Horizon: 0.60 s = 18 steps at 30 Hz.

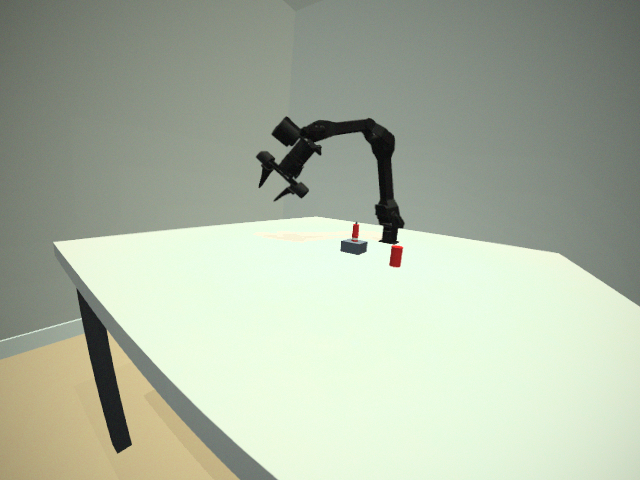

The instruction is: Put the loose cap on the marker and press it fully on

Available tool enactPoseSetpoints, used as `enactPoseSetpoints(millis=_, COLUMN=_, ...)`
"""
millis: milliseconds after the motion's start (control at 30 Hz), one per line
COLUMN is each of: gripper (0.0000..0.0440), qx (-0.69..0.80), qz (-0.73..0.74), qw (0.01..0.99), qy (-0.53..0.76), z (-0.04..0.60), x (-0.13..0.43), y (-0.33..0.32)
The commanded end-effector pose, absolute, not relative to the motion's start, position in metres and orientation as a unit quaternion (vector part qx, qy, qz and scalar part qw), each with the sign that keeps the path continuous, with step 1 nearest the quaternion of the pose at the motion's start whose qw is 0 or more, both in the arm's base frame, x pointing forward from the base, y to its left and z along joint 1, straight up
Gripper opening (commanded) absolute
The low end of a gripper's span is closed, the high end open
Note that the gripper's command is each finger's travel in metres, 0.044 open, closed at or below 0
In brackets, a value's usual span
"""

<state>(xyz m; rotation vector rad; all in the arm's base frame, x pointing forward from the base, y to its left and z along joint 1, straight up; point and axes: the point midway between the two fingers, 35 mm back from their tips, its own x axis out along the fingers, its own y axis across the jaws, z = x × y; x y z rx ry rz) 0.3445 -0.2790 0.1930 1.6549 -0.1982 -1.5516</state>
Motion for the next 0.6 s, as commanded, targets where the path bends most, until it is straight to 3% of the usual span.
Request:
enactPoseSetpoints(millis=0, gripper=0.0303, qx=0.671, qz=-0.611, qw=0.413, qy=-0.072, z=0.193, x=0.354, y=-0.268)
enactPoseSetpoints(millis=567, gripper=0.0308, qx=0.709, qz=-0.593, qw=0.38, qy=-0.027, z=0.186, x=0.389, y=-0.205)
